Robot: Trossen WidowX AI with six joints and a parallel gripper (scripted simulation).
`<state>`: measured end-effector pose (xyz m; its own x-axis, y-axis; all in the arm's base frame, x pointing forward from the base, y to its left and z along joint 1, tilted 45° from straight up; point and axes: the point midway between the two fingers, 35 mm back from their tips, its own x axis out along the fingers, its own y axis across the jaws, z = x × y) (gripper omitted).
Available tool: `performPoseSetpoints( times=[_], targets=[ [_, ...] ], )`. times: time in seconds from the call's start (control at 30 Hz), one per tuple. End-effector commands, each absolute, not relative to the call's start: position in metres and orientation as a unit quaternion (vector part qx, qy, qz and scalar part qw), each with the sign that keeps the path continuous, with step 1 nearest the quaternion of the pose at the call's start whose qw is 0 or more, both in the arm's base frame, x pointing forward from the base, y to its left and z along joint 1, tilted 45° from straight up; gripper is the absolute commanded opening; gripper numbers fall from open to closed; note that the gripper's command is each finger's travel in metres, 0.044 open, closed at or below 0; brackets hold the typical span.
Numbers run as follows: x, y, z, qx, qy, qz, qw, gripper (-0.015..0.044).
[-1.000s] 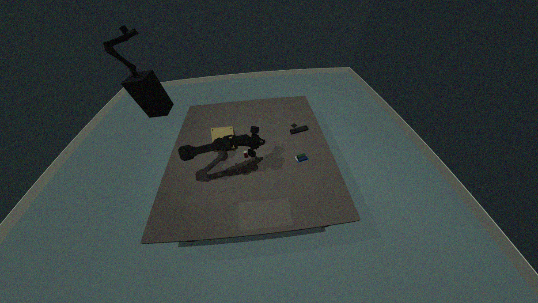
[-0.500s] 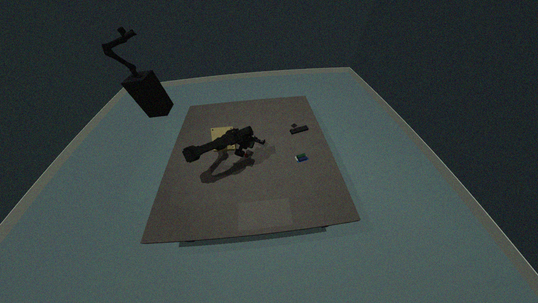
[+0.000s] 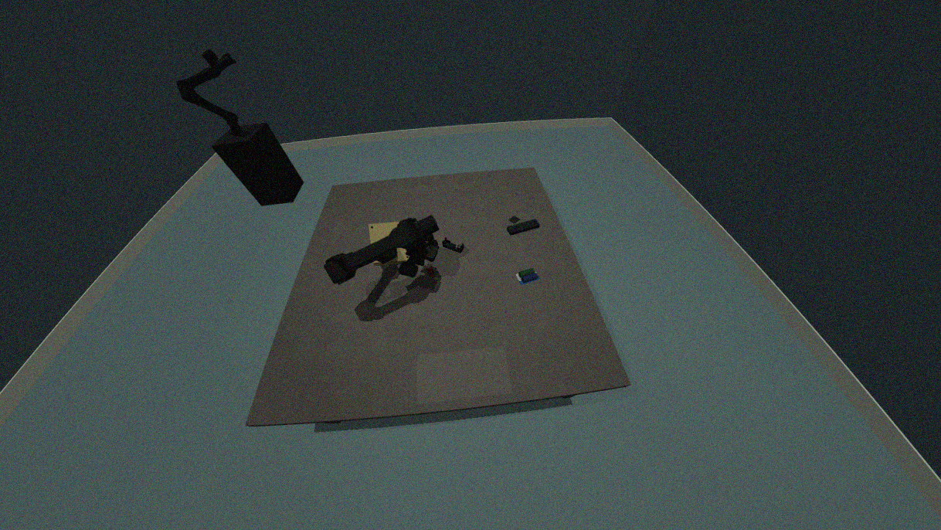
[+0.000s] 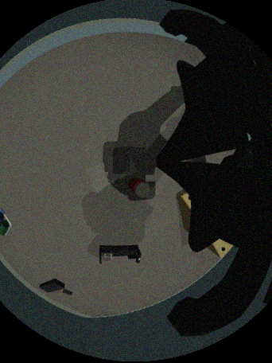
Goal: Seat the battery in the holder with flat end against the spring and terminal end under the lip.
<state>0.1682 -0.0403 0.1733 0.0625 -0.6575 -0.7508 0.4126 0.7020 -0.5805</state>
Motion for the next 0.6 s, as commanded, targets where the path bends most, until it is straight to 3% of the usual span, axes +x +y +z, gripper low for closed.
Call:
performPoseSetpoints(
  times=[0.0,0.57],
  targets=[
    [0.169,-0.046,0.168,-0.114,0.578,-0.376,0.715,0.0000],
    [0.169,-0.096,0.117,-0.134,0.593,-0.396,0.689,0.0000]
  ],
)
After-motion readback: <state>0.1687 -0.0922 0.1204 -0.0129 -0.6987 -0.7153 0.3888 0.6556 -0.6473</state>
